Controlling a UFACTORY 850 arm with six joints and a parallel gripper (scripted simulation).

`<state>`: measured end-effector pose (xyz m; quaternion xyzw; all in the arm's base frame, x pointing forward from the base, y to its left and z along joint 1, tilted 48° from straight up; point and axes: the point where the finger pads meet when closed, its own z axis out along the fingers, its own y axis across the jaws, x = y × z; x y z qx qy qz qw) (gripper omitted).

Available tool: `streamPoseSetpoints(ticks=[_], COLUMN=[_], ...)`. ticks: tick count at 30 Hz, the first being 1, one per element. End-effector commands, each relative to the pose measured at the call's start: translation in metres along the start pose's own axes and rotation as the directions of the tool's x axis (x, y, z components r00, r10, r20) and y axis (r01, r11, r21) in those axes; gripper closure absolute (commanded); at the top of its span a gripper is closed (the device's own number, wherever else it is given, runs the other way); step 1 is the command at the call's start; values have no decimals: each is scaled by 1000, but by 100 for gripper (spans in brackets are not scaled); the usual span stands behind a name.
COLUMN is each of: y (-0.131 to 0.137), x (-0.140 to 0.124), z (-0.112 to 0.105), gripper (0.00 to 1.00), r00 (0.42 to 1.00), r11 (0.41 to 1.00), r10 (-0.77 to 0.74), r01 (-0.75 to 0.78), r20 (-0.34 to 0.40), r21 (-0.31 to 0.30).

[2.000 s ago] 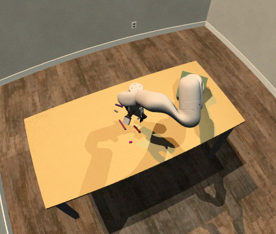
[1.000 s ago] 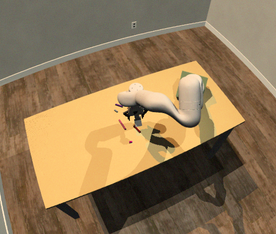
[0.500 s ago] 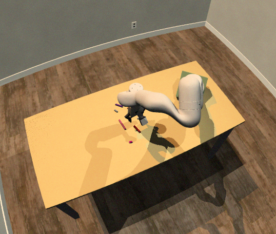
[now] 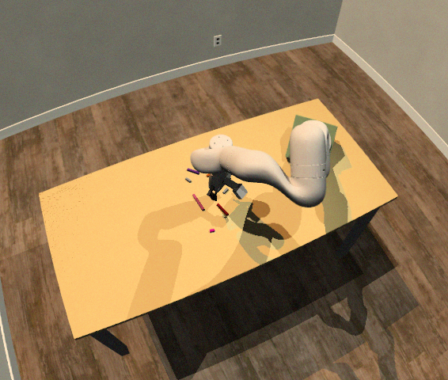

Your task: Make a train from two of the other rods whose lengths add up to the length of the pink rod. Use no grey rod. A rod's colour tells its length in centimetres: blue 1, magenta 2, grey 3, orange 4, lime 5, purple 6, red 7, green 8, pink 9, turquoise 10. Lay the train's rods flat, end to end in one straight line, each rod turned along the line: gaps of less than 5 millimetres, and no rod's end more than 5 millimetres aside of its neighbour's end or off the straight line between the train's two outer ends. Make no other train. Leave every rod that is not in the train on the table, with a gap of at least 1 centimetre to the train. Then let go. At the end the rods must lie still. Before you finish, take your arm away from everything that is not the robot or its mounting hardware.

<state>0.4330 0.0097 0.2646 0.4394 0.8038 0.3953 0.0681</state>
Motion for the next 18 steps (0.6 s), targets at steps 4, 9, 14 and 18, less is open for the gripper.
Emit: streamPoseSetpoints(ticks=[4, 9, 14, 18], y=[0, 0, 0, 0], x=[0, 0, 0, 0], z=[0, 0, 0, 0], gripper=[0, 0, 0, 0], r00=[974, 960, 959, 959], r11=[973, 960, 959, 959], r10=[-228, -280, -283, -283], r01=[229, 280, 283, 283], r20=[7, 8, 8, 8], r21=[-15, -14, -14, -14])
